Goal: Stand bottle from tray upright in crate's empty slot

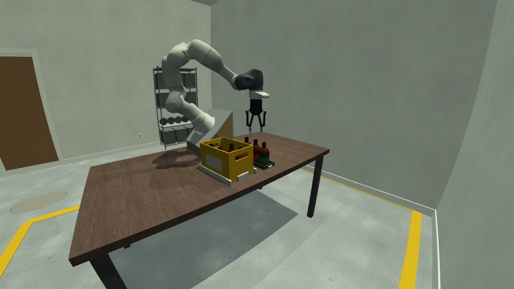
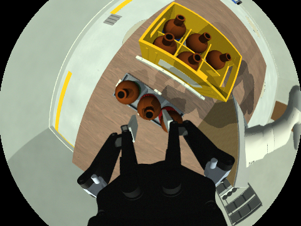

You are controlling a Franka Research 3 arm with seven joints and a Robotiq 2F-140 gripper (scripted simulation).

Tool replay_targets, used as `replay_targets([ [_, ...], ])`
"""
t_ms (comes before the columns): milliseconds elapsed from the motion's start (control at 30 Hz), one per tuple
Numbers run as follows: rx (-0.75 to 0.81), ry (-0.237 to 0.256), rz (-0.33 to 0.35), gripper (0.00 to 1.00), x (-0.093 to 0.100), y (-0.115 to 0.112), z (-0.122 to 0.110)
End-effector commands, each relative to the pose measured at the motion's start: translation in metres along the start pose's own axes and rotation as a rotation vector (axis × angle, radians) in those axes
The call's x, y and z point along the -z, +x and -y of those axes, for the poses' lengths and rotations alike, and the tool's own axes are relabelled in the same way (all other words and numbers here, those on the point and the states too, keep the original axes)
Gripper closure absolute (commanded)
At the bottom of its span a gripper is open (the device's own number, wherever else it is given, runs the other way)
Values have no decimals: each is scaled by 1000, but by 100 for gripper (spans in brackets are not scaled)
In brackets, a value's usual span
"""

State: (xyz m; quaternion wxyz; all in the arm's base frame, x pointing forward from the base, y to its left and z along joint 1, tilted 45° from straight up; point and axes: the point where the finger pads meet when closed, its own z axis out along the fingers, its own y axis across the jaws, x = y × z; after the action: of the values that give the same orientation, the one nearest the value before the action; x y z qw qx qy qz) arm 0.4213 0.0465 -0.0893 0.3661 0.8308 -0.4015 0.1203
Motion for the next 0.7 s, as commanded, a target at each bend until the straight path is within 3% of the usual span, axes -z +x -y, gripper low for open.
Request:
replay_targets([
  [0,-3,1,-1,62,-1,2,1],
  [667,-3,1,-1,62,-6,2,1],
])
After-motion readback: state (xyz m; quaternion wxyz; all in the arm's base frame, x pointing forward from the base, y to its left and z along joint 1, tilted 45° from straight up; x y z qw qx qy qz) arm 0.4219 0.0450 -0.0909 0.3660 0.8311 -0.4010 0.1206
